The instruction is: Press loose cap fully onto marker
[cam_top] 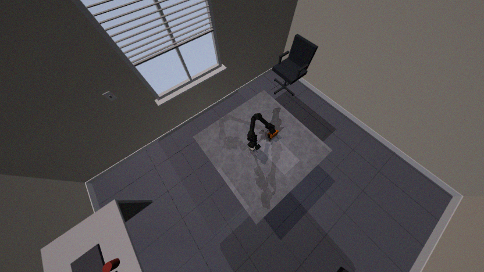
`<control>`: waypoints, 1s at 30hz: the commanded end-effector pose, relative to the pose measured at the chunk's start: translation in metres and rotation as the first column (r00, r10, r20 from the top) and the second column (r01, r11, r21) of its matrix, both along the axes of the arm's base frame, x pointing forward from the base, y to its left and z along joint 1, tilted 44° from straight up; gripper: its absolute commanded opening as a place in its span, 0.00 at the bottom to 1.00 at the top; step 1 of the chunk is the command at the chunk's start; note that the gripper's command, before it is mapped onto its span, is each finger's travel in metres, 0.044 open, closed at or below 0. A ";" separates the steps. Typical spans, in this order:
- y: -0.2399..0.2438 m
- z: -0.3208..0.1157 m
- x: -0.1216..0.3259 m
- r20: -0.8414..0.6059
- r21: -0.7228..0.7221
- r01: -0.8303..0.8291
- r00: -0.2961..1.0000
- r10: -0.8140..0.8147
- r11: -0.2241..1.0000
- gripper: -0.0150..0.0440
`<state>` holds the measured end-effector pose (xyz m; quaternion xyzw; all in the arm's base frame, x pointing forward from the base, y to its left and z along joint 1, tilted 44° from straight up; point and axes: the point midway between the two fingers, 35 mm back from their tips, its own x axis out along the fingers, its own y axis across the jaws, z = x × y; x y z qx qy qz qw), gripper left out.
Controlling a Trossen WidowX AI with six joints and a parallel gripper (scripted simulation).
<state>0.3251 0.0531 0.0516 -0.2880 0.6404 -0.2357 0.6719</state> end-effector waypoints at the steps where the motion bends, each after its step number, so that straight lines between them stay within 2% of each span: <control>1: -0.007 -0.005 0.001 -0.008 -0.006 0.006 1.000 -0.006 1.000 0.25; 9: 0.000 0.000 0.002 0.002 0.001 0.001 1.000 -0.001 1.000 0.25; 16: 0.054 0.056 -0.003 -0.058 -0.011 -0.084 0.995 0.083 0.996 0.25; 21: 0.059 0.062 -0.005 -0.064 -0.013 -0.092 0.994 0.091 0.996 0.25; 30: 0.059 0.062 -0.005 -0.064 -0.013 -0.092 0.994 0.091 0.996 0.65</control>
